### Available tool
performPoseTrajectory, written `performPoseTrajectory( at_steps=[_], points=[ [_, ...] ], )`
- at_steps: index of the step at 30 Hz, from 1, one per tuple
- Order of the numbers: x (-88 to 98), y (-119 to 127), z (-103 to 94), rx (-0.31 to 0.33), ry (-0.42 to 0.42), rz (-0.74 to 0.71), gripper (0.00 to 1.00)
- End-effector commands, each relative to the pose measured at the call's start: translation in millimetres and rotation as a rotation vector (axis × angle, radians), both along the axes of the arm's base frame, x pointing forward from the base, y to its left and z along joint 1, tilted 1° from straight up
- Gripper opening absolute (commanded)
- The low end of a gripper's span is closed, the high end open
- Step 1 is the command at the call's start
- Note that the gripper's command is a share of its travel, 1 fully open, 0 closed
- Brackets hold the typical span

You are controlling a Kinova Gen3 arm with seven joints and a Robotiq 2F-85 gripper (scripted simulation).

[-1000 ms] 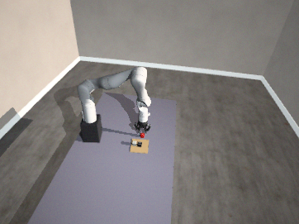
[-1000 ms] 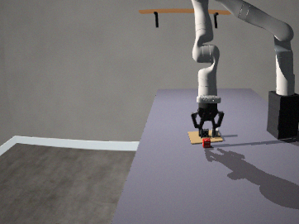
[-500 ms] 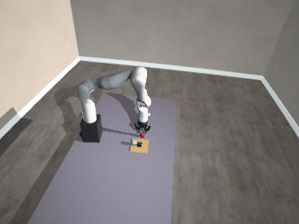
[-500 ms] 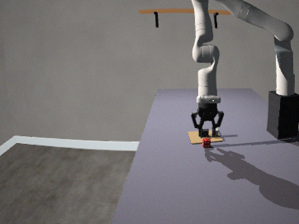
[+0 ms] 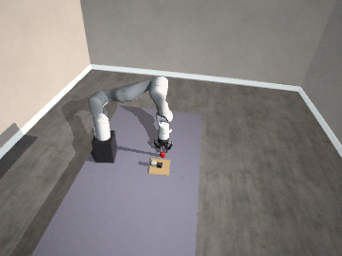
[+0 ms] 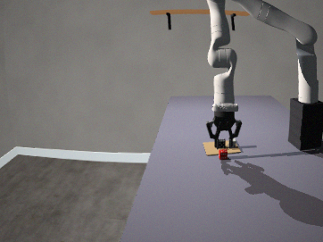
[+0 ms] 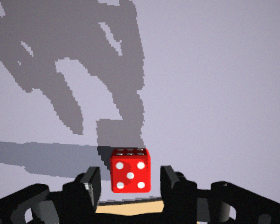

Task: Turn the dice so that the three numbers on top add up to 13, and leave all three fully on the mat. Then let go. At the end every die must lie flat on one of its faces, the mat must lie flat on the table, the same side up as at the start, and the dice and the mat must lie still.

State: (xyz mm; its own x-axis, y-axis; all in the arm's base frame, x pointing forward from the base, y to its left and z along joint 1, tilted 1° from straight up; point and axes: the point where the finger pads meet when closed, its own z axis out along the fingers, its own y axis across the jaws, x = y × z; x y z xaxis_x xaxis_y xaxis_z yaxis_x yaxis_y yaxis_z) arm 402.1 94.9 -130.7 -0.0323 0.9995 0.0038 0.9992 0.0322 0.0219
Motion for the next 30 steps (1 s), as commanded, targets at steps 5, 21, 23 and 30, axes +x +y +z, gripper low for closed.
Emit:
performPoseTrajectory(
  at_steps=[5, 21, 23, 30],
  points=[
    [0.6, 0.1, 0.6, 0.000, -0.002, 0.000, 0.46],
    [0.6, 0.1, 0.6, 0.000, -0.002, 0.000, 0.46],
    [0.6, 0.1, 0.6, 0.000, -0.002, 0.000, 0.46],
    [0.7, 0.1, -3.8, 0.000, -0.002, 0.000, 0.46]
  ],
)
